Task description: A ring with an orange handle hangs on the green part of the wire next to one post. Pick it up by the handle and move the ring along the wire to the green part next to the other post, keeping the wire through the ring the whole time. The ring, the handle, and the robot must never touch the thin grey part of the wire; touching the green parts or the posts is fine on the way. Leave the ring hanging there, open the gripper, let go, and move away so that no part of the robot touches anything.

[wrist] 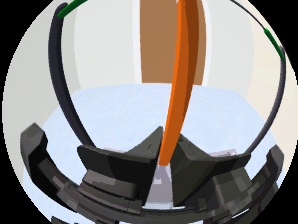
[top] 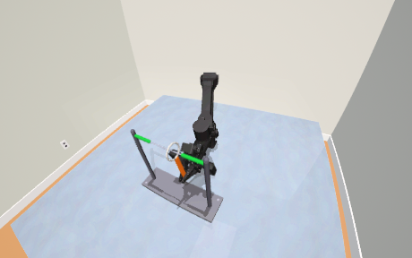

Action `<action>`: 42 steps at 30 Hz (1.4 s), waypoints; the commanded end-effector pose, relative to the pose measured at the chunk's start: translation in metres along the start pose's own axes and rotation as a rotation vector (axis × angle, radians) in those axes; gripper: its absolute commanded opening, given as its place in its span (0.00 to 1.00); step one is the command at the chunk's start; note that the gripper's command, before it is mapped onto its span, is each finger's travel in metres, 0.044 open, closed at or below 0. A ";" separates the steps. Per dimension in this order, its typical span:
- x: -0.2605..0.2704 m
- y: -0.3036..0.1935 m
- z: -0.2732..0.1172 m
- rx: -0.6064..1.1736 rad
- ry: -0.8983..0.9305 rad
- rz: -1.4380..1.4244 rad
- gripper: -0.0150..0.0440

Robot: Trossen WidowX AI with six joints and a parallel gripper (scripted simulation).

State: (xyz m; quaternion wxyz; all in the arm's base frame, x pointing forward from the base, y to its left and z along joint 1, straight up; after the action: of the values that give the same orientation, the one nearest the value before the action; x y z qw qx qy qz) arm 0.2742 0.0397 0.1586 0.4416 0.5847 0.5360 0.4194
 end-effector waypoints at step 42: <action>0.037 0.001 0.001 -0.007 0.010 -0.072 0.00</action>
State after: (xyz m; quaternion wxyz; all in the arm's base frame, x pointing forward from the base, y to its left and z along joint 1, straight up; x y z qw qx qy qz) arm 0.2763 0.0736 0.1585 0.4543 0.5589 0.5623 0.4063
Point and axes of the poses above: the point midway between the two fingers, 35 mm back from their tips, its own z axis out along the fingers, its own x axis across the jaws, y = z × x, the point moved 4 cm from there along -z, back along the fingers, and after that the axes turned 3 degrees about -z, right-handed, at the moved point
